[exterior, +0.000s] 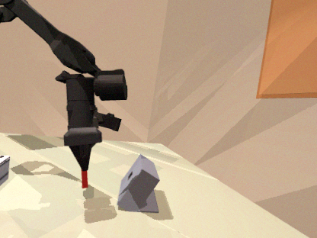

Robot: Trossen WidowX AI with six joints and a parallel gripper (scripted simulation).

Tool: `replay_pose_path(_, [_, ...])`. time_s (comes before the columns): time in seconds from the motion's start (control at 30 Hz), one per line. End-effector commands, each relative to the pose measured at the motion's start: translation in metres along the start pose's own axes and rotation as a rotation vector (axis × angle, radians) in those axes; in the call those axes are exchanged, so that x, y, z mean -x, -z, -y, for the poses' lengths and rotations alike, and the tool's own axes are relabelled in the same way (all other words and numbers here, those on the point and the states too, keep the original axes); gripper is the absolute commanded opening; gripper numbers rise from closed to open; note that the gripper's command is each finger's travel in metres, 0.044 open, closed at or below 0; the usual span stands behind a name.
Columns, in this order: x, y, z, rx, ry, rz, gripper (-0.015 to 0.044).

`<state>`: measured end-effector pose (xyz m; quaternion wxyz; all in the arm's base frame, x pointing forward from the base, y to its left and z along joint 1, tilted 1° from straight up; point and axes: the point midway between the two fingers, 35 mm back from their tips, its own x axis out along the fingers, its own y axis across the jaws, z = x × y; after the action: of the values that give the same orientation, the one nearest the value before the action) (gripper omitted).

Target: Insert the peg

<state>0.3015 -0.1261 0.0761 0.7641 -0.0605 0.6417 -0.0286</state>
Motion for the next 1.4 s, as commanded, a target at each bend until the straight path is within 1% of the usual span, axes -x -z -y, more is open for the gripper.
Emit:
replay_pose_path(0.0, [-0.001, 0.001, -0.002, -0.006, 0.013, 0.014, 0.0000])
replay_pose_path(1.37, [-0.010, -0.009, -0.018, -0.065, 0.094, 0.200, 0.0000])
